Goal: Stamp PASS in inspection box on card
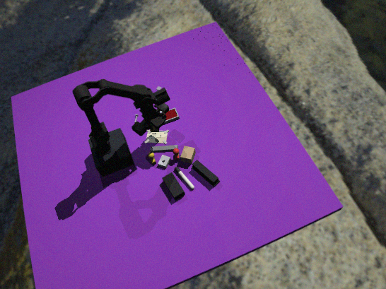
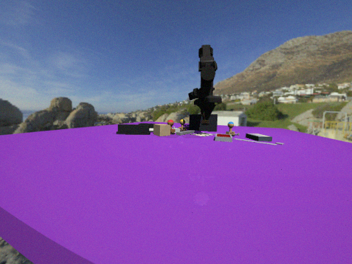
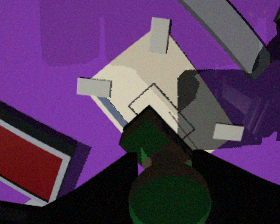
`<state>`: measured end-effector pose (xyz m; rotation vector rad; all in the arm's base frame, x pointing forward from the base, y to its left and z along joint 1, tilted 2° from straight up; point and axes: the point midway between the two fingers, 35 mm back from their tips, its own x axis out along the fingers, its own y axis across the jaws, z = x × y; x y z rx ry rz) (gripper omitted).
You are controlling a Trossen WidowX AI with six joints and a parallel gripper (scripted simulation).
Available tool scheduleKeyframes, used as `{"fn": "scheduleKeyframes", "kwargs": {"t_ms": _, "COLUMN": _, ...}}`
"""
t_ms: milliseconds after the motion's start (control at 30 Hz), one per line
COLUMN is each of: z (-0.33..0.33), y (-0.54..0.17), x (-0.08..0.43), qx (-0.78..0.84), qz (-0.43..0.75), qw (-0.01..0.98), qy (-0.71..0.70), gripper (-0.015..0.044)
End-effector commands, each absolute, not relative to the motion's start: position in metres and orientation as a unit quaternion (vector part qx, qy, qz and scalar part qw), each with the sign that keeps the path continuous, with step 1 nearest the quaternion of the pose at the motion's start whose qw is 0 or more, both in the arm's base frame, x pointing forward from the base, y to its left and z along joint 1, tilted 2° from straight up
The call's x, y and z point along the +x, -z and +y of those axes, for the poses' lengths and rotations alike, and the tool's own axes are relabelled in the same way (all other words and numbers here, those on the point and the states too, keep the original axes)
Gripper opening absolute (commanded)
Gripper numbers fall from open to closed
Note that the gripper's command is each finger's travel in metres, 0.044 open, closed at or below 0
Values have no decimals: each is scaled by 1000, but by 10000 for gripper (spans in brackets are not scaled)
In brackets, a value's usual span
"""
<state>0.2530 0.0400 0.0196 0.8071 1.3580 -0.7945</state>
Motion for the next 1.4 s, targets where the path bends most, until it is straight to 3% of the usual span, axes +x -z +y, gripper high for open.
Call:
{"fn": "scheduleKeyframes", "kwargs": {"t_ms": 0, "z": 40, "y": -16, "x": 253, "qx": 354, "qz": 594, "qw": 633, "qy": 349, "gripper": 0}}
{"fn": "scheduleKeyframes", "kwargs": {"t_ms": 1367, "z": 39, "y": 11, "x": 253, "qx": 354, "qz": 594, "qw": 633, "qy": 349, "gripper": 0}}
